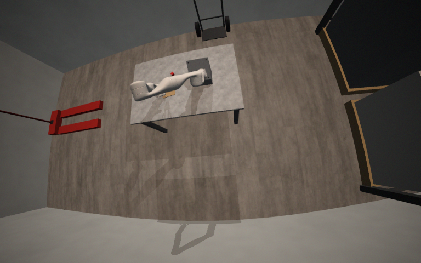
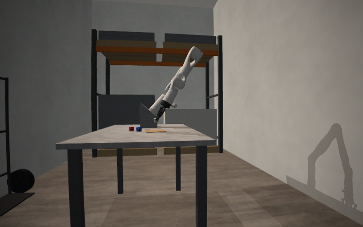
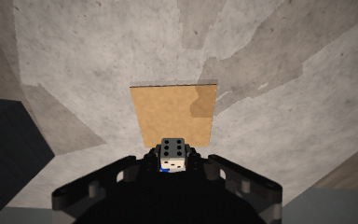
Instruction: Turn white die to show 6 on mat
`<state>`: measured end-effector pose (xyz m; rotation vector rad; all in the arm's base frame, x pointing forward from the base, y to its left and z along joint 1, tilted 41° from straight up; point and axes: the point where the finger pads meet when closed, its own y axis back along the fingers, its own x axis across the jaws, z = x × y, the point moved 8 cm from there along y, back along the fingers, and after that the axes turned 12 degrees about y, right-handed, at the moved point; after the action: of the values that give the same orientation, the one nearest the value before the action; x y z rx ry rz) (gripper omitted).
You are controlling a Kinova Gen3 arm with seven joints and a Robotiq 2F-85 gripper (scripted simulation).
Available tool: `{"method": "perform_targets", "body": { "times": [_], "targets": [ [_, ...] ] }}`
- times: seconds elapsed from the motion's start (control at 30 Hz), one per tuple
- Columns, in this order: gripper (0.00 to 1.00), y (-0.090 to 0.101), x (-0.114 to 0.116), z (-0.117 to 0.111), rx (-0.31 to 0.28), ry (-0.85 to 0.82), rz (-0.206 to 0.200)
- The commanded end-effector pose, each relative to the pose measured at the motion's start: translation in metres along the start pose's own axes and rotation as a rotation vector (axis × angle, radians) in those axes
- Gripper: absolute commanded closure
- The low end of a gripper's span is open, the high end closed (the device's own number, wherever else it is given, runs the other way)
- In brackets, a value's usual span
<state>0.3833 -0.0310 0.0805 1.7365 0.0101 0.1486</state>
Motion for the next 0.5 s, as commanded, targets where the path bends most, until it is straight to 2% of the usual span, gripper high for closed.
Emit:
{"method": "perform_targets", "body": {
  "times": [0.0, 0.47],
  "targets": [
    [0.74, 0.0025, -0.0014, 0.0106, 0.007, -0.026, 0.009],
    [0.74, 0.0027, -0.0016, 0.0117, 0.018, -0.026, 0.012]
  ]
}}
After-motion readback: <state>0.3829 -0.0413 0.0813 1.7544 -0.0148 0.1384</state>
